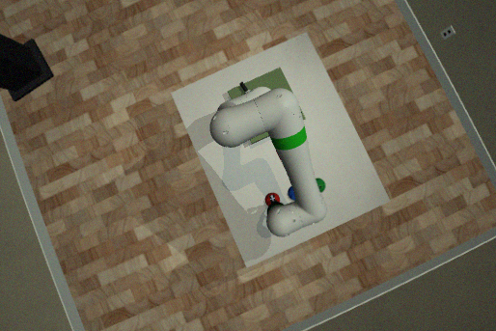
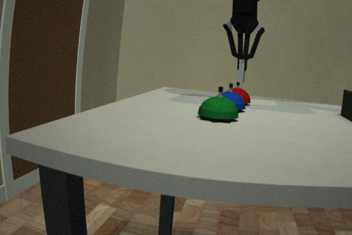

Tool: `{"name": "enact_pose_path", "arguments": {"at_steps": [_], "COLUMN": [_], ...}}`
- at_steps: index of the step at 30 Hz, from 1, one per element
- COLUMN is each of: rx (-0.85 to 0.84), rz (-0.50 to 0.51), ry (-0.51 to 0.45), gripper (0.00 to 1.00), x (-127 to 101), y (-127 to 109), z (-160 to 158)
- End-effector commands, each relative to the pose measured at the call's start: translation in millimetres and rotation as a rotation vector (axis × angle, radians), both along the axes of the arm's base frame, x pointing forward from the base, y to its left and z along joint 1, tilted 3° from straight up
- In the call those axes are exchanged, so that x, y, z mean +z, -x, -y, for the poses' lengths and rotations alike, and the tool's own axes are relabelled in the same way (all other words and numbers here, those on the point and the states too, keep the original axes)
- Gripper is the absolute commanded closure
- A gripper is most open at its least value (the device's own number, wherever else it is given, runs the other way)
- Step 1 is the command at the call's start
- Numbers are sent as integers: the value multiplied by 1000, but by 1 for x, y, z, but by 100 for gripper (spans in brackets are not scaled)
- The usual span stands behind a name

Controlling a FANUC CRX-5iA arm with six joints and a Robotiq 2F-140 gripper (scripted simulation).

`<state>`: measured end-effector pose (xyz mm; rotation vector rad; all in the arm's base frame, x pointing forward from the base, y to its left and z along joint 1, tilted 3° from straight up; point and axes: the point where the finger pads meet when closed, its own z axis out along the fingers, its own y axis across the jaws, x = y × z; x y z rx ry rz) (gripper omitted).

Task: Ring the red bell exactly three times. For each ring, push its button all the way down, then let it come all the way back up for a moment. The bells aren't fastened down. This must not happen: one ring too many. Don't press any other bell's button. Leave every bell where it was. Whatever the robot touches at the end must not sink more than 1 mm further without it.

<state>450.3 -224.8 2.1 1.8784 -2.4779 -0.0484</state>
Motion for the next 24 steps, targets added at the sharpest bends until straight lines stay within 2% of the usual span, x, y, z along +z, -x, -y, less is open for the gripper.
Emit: {"name": "enact_pose_path", "arguments": {"at_steps": [1, 24], "rx": [0, 0], "rz": [0, 0], "ry": [0, 0], "gripper": [100, 100], "x": [0, -3], "y": [0, 0], "z": [0, 0]}}
